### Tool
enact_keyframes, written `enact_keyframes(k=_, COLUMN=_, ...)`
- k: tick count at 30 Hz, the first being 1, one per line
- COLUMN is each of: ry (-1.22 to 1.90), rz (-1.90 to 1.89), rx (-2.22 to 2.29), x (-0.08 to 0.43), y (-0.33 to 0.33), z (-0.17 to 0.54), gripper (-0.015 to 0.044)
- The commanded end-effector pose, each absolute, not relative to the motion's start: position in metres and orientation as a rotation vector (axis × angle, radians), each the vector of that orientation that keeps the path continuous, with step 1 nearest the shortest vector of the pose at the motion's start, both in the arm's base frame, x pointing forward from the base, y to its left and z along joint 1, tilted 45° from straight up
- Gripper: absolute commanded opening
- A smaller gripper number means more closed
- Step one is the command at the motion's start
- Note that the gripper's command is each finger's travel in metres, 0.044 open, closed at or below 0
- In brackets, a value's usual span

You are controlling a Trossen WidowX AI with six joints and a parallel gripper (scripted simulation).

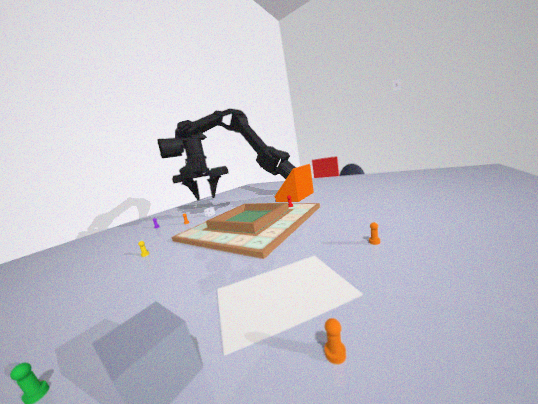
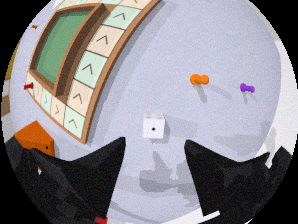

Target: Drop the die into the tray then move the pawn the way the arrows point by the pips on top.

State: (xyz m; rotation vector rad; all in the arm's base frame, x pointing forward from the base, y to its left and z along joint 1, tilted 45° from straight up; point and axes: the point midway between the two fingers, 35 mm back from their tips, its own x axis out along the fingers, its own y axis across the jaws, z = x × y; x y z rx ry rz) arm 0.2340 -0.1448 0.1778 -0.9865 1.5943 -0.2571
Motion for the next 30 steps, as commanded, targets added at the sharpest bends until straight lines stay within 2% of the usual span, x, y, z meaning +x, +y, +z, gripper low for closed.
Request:
enact_keyframes(k=1, ry=1.601, rz=-0.25, rx=-0.993, x=0.233, y=-0.151, z=0.17, gripper=0.0275)
enact_keyframes(k=29, ry=1.601, rz=-0.252, rx=-0.995, x=0.234, y=-0.181, z=0.142, gripper=0.0275)
enact_keyframes(k=30, ry=1.601, rz=-0.252, rx=-0.995, x=0.234, y=-0.181, z=0.142, gripper=0.0249)
